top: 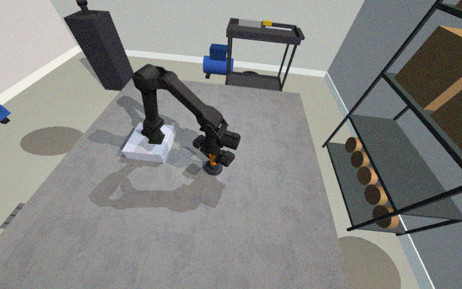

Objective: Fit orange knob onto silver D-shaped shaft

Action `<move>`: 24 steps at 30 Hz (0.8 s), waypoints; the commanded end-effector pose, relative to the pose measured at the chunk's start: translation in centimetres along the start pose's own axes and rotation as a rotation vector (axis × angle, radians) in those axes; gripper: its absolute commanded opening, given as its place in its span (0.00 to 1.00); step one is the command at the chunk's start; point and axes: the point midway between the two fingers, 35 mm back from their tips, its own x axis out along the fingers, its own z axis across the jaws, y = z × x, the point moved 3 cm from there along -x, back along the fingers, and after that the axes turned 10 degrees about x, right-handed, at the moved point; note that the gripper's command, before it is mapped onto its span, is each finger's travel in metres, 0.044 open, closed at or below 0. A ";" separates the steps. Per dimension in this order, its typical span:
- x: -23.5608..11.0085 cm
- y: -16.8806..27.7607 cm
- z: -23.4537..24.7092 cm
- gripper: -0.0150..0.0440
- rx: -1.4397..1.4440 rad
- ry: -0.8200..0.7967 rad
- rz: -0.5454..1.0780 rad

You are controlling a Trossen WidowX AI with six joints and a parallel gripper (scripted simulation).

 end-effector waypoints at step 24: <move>-0.5 0.2 0.3 0.25 -0.090 0.003 0.002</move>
